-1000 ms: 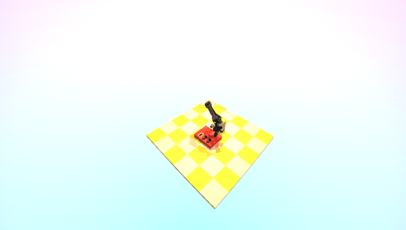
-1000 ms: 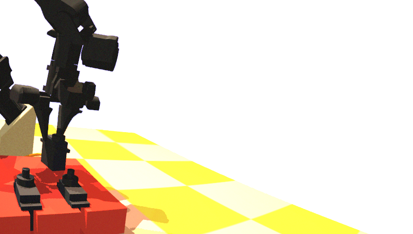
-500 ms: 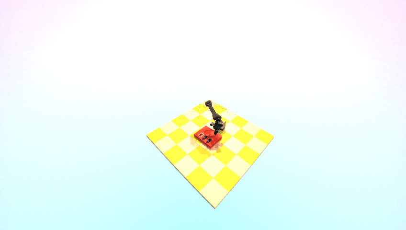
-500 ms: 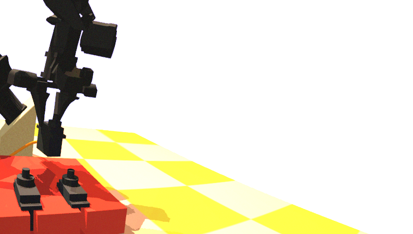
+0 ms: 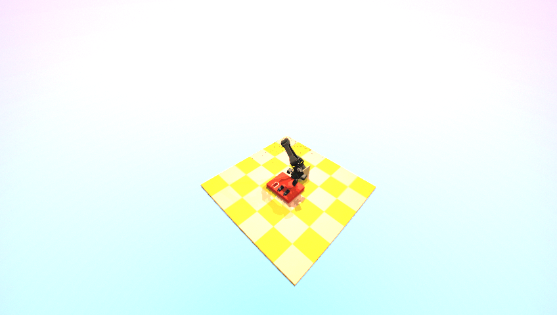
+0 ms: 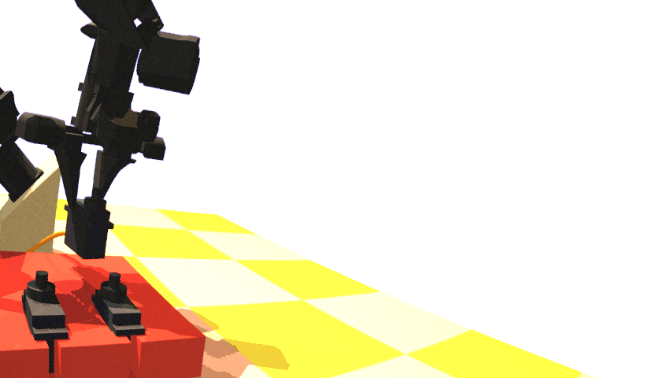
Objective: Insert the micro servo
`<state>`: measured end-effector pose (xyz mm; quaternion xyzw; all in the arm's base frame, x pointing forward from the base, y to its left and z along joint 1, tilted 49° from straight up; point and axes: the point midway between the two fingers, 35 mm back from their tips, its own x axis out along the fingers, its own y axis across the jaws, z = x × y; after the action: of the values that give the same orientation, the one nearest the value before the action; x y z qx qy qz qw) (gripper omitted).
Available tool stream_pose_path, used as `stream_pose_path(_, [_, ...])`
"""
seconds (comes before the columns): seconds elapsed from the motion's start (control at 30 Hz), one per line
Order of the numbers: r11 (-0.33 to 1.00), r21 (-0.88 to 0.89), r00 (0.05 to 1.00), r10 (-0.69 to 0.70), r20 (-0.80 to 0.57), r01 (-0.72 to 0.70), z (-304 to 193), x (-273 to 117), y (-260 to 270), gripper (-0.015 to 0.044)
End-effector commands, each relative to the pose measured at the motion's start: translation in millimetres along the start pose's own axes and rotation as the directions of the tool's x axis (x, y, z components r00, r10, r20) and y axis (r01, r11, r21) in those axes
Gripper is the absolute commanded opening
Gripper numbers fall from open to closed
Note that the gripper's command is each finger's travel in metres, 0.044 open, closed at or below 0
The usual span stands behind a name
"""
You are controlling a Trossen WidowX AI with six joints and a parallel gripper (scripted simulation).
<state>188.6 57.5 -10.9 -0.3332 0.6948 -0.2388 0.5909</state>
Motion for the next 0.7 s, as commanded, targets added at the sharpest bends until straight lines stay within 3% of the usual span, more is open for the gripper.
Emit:
stream_pose_path(0.0, [1.0, 0.005, 1.0, 0.004, 0.015, -0.004, 23, -3, 0, 0.0])
stream_pose_path(0.37, [1.0, 0.005, 1.0, 0.004, 0.015, -0.004, 43, -3, -4, 0.0])
stream_pose_path(0.67, [1.0, 0.005, 1.0, 0.002, 0.014, -0.002, 34, -3, -41, 0.0])
